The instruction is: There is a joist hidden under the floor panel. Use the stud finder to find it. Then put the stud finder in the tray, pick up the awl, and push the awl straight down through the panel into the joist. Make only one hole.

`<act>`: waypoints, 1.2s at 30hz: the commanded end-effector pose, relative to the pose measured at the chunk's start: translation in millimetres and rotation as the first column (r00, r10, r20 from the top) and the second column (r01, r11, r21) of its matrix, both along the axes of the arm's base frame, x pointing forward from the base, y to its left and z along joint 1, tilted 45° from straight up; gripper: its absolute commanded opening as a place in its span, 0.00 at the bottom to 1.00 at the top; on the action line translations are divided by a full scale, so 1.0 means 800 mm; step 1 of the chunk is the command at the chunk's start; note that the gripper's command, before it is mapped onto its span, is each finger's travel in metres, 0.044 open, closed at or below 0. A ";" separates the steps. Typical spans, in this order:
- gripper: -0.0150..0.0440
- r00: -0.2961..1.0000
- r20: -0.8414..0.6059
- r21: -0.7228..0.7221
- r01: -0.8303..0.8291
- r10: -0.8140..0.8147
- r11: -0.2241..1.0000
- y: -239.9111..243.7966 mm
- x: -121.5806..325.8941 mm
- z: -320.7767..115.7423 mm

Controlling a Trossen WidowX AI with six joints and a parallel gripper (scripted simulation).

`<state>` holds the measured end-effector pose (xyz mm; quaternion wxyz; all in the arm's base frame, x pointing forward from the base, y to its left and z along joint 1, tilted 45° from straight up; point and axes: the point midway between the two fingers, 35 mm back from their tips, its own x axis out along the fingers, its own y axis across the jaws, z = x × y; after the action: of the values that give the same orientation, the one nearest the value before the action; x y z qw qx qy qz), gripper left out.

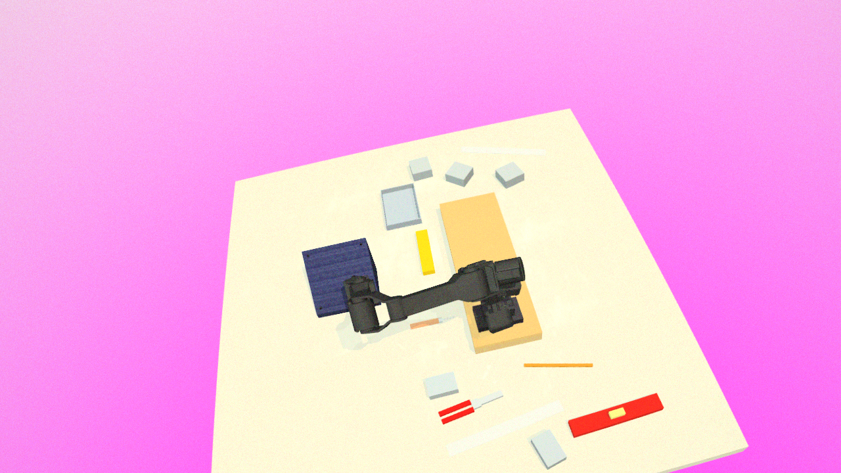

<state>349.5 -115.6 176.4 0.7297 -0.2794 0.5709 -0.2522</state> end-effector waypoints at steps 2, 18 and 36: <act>0.25 1.000 0.021 -0.003 -0.004 0.004 1.000 0.022 0.008 0.027; 0.25 1.000 0.024 -0.010 -0.001 0.002 1.000 0.071 0.004 0.082; 0.25 0.917 -0.215 0.116 -0.319 0.337 0.941 0.221 0.044 -0.038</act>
<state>381.5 27.7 166.7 0.7086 -0.3483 0.6023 -0.1176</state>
